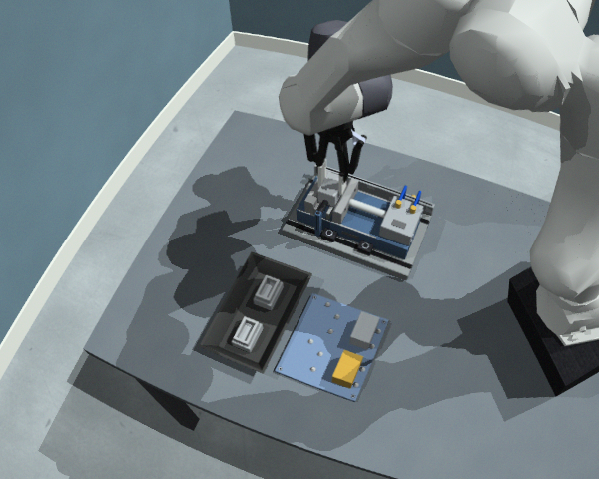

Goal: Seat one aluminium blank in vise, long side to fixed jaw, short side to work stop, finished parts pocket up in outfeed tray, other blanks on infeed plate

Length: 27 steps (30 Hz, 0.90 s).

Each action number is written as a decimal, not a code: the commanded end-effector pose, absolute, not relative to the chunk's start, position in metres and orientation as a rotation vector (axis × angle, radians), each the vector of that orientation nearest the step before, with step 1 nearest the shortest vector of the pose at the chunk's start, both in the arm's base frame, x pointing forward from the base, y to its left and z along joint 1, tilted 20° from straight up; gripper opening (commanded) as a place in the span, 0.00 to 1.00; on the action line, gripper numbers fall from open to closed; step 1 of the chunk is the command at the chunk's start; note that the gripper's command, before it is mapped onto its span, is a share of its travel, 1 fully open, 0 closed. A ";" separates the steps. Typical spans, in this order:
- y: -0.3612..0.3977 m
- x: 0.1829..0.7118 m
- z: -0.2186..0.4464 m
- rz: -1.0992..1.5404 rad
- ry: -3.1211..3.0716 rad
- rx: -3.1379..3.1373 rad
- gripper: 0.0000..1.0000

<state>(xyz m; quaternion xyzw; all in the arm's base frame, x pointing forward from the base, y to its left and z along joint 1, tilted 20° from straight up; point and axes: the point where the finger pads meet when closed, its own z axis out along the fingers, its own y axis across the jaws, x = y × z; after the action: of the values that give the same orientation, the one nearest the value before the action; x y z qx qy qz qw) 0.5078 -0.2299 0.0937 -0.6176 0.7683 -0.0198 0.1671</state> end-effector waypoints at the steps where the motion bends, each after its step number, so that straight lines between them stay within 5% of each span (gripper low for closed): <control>1: -0.232 0.511 0.097 -0.068 2.189 -1.751 0.00; 27: -0.232 0.511 0.098 -0.067 2.195 -1.744 0.00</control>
<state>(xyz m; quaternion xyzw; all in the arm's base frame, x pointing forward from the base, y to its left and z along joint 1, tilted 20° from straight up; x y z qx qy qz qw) 0.5085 -0.2303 0.0945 -0.6157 0.7697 -0.0203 0.1674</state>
